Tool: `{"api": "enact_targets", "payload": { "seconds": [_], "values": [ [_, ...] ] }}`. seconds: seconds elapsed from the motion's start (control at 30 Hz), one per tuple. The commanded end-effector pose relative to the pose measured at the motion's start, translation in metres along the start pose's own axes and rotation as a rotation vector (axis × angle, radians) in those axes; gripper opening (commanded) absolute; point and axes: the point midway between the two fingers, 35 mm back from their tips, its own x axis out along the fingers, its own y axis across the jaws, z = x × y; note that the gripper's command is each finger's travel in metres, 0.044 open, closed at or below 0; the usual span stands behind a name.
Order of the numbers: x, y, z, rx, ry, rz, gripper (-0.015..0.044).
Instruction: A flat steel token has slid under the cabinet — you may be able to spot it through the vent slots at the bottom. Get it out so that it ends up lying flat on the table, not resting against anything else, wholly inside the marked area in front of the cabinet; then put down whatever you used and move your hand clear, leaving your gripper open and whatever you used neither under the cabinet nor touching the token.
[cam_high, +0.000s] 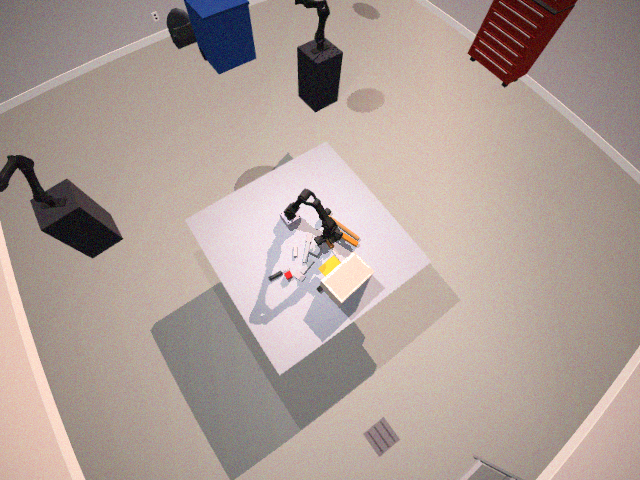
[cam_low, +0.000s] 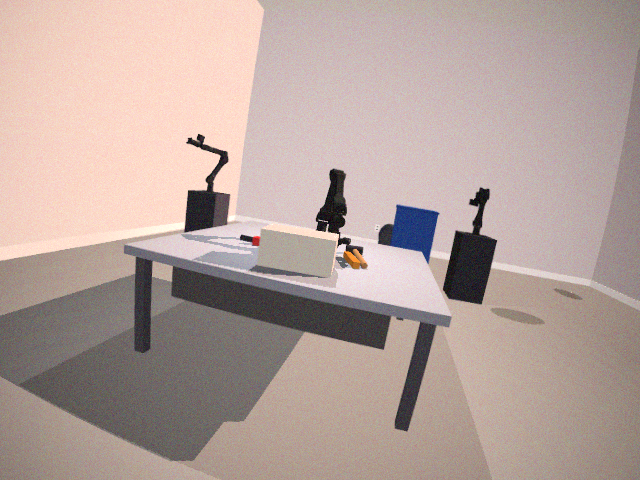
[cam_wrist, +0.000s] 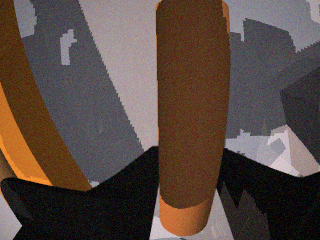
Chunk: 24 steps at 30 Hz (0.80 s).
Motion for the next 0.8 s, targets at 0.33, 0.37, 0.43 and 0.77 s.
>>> {"api": "enact_targets", "payload": {
  "seconds": [0.33, 0.37, 0.43, 0.77],
  "values": [
    [0.001, 0.001, -0.019, 0.001, 0.004, -0.001, 0.0000],
    [0.001, 0.001, -0.020, 0.001, 0.004, -0.001, 0.0000],
    [0.001, 0.001, -0.023, 0.001, 0.004, -0.001, 0.0000],
    [0.001, 0.001, -0.035, 0.001, 0.005, -0.001, 0.0000]
  ]
}}
